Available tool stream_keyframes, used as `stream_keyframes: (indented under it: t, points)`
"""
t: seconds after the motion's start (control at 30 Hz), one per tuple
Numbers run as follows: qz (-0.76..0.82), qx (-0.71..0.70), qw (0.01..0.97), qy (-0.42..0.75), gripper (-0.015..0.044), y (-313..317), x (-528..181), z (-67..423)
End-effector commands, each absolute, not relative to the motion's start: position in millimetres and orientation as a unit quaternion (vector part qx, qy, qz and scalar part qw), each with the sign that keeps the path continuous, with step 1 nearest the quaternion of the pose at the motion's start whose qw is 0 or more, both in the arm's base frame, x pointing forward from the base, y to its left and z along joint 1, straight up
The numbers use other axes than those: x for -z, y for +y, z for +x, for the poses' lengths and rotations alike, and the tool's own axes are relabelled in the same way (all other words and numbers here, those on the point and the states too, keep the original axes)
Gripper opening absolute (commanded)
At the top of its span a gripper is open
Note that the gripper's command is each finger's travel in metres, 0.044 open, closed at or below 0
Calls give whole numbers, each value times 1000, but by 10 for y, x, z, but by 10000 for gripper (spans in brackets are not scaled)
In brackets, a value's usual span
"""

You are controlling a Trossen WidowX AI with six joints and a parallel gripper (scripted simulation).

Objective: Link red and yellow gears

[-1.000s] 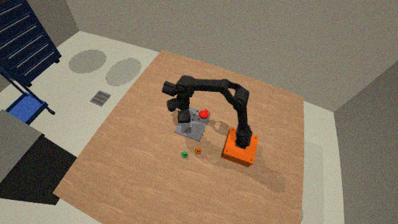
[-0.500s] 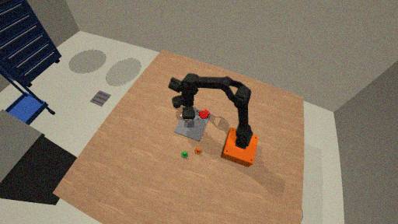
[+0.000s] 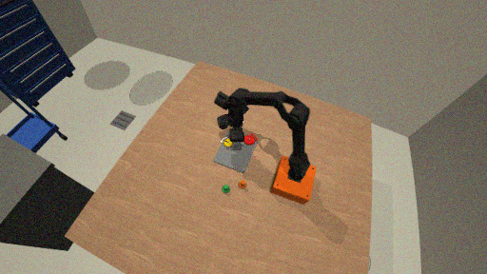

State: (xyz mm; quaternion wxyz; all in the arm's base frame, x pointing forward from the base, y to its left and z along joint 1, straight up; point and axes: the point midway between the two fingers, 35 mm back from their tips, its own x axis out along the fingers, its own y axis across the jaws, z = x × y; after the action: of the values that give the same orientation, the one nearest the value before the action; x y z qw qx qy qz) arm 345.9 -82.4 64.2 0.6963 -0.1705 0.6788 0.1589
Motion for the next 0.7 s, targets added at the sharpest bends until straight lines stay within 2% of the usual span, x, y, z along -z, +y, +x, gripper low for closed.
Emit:
stream_keyframes:
  t: [0.0, 0.67]
  points:
    - [-171, -161, 698, 676, 0, -892, -612, 3432]
    - [-171, -160, 698, 677, 0, -1073, -532, 3333]
